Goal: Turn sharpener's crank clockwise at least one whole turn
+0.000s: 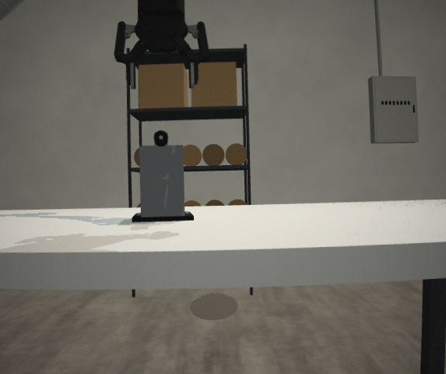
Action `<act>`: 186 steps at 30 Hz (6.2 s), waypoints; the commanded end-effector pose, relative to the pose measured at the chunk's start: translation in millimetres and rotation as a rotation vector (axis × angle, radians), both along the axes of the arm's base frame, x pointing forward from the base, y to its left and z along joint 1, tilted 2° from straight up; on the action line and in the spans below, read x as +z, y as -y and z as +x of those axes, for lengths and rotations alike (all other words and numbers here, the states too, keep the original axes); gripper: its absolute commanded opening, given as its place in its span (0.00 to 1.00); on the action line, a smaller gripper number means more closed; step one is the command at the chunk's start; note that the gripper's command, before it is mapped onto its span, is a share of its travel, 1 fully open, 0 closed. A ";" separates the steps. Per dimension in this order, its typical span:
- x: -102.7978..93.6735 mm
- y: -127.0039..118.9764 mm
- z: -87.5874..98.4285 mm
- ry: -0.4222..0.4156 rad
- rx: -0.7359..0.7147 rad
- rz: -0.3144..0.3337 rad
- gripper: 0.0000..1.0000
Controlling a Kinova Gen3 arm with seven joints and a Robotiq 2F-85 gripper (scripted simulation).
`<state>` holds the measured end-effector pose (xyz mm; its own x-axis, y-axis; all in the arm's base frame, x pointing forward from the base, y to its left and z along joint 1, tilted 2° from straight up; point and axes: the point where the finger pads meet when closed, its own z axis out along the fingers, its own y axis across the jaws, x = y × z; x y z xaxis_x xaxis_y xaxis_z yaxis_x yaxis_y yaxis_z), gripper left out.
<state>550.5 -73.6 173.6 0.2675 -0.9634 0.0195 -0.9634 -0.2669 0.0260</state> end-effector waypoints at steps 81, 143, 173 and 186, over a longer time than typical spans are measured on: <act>3.7 5.4 -3.9 -0.007 -0.004 -0.001 0.53; -36.6 6.6 -3.8 -0.007 -0.004 -0.001 0.53; -44.7 6.9 -3.7 -0.007 -0.004 -0.001 0.53; -44.7 6.9 -3.7 -0.007 -0.004 -0.001 0.53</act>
